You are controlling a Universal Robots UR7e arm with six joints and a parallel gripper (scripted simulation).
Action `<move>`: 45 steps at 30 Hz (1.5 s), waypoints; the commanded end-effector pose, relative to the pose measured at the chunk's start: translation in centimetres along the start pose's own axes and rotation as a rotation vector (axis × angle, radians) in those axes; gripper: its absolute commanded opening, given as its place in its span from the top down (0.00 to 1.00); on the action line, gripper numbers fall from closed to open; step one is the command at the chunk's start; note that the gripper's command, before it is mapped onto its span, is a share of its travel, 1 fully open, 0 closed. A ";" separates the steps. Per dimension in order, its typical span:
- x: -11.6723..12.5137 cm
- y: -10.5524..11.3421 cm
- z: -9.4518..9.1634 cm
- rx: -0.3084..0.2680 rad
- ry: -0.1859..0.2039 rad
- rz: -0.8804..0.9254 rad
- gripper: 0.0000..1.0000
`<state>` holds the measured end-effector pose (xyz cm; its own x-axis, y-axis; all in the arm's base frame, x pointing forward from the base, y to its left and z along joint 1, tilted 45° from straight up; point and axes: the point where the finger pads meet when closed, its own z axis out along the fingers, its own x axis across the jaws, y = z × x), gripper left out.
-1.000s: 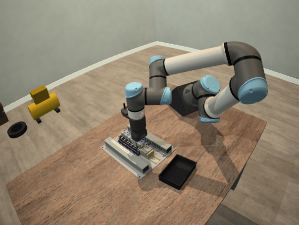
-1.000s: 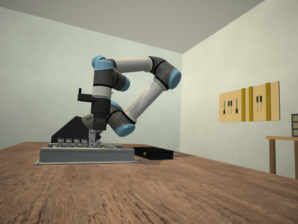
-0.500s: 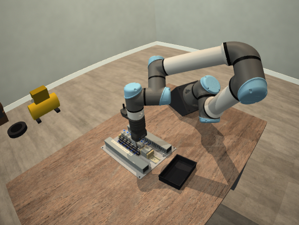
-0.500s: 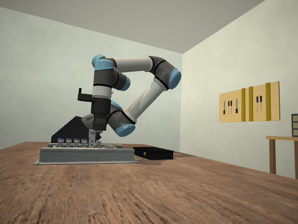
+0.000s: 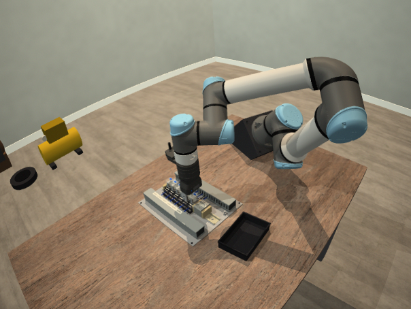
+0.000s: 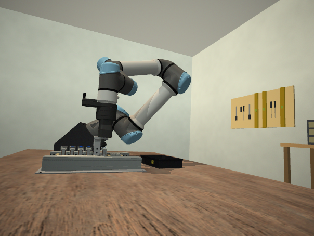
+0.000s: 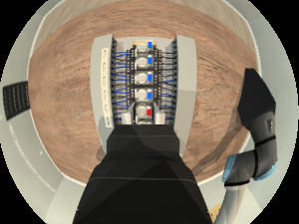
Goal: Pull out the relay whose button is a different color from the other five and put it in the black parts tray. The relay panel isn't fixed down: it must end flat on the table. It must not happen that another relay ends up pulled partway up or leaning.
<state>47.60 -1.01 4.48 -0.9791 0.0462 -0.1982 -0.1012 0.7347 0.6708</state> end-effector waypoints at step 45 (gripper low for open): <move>0.1 0.0 -0.1 0.001 -0.040 0.000 1.00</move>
<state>47.47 -1.01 4.47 -0.9693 0.0796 -0.2326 -0.1007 0.7345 0.6711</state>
